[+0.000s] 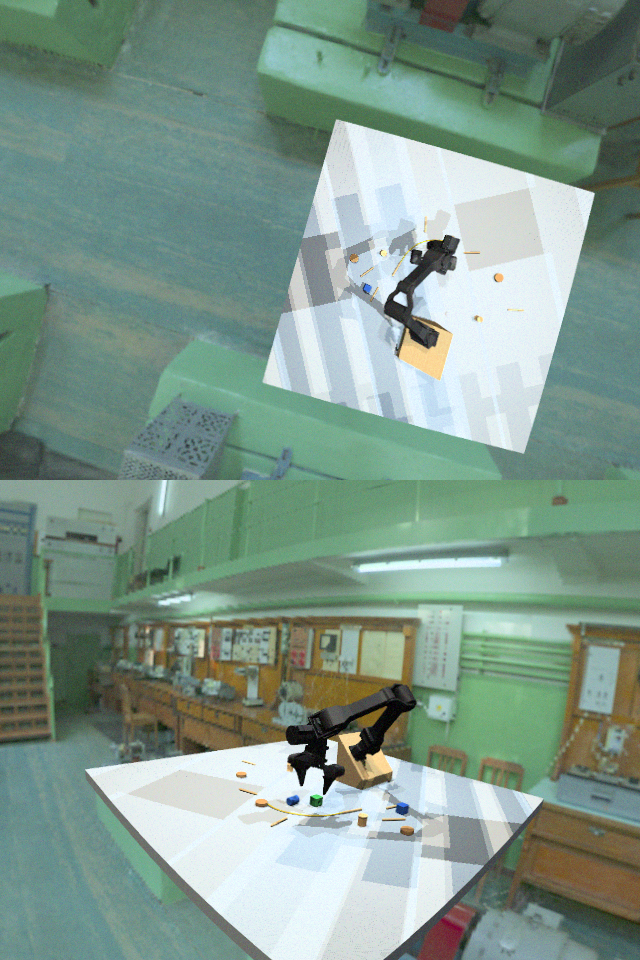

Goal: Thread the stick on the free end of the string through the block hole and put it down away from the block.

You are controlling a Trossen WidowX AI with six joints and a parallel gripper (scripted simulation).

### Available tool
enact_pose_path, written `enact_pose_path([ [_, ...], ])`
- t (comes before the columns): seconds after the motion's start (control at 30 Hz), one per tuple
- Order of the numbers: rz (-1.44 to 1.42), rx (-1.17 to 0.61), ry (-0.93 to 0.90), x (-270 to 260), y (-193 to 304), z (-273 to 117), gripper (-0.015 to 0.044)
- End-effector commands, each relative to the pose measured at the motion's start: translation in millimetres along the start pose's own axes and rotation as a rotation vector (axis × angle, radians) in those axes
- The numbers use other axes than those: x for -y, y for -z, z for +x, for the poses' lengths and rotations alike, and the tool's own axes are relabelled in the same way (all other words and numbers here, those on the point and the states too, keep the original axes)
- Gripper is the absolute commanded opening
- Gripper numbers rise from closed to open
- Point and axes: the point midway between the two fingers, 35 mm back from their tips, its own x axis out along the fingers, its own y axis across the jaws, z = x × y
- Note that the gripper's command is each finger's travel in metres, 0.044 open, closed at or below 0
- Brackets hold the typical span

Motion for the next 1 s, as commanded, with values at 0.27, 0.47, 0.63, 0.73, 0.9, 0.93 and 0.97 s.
enact_pose_path([
  [0.27, -1.492, -0.006, -0.028, -58.6, 22.6, -0.5, 0.044],
  [0.47, -1.908, 0.003, -0.034, -73.5, 28.9, -1.7, 0.044],
  [0.63, -2.252, 0.013, -0.037, -84.4, 34.1, -2.7, 0.044],
  [0.73, -2.46, 0.02, -0.039, -90.8, 37.4, -3.3, 0.044],
  [0.9, -2.751, 0.031, -0.04, -98.7, 41.7, -4.0, 0.044],
  [0.93, -2.759, 0.032, -0.04, -98.9, 41.8, -4.0, 0.044],
  [0.97, -2.759, 0.032, -0.04, -98.9, 41.8, -4.0, 0.044],
])
